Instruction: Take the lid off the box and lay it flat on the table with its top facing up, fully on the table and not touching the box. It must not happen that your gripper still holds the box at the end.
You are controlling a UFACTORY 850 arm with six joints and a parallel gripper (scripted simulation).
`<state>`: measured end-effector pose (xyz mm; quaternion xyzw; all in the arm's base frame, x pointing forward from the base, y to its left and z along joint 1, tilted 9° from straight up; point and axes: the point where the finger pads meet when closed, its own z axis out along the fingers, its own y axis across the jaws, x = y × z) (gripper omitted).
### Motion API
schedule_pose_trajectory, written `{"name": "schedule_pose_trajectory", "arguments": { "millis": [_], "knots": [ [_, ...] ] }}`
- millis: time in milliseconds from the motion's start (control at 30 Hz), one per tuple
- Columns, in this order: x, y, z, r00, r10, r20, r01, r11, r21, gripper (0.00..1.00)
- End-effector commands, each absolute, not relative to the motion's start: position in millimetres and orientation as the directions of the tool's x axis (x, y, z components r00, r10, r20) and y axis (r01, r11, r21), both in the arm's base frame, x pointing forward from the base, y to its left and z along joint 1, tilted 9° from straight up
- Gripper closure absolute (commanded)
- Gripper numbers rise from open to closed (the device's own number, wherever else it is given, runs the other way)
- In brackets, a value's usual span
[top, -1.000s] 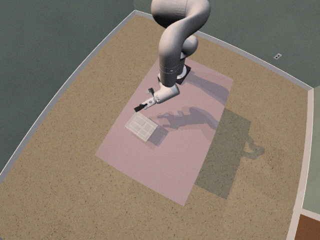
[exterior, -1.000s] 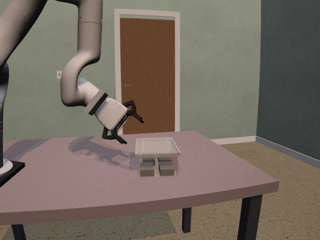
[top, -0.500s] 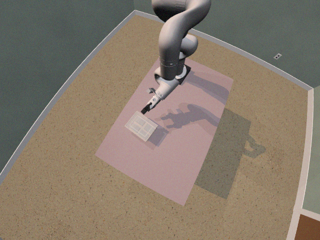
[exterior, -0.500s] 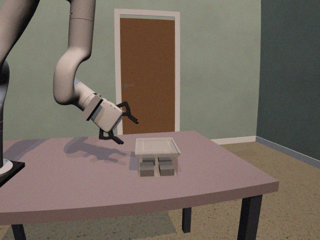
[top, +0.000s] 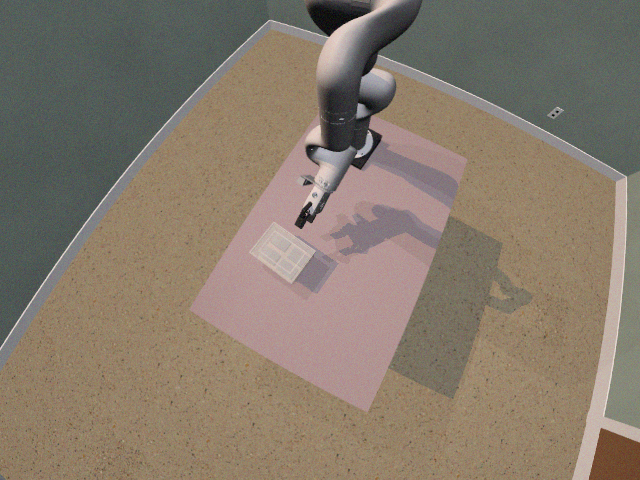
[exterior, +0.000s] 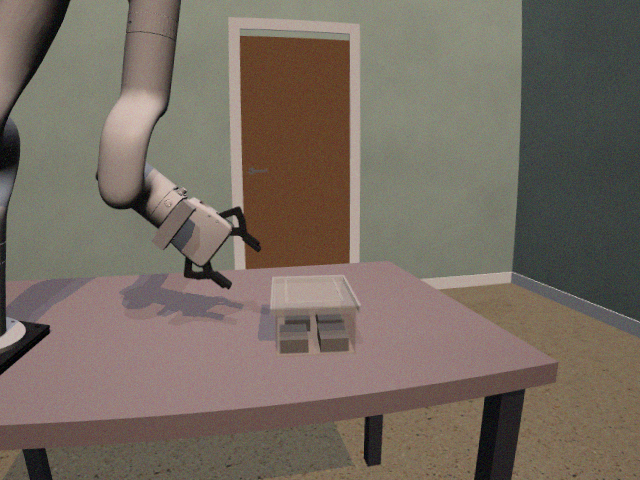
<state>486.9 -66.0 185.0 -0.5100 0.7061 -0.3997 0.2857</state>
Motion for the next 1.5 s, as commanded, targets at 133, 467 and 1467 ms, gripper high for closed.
{"name": "schedule_pose_trajectory", "arguments": {
  "millis": [133, 467, 1467],
  "knots": [
    [486.7, -64.1, 185.0, -0.307, -0.952, -0.007, -0.491, 0.164, -0.856, 0.52],
    [486.7, -64.1, 185.0, -0.307, -0.952, -0.007, -0.491, 0.164, -0.856, 0.52],
    [486.9, -64.1, 184.6, -0.307, -0.952, -0.007, -0.49, 0.164, -0.856, 0.52]
  ]
}}
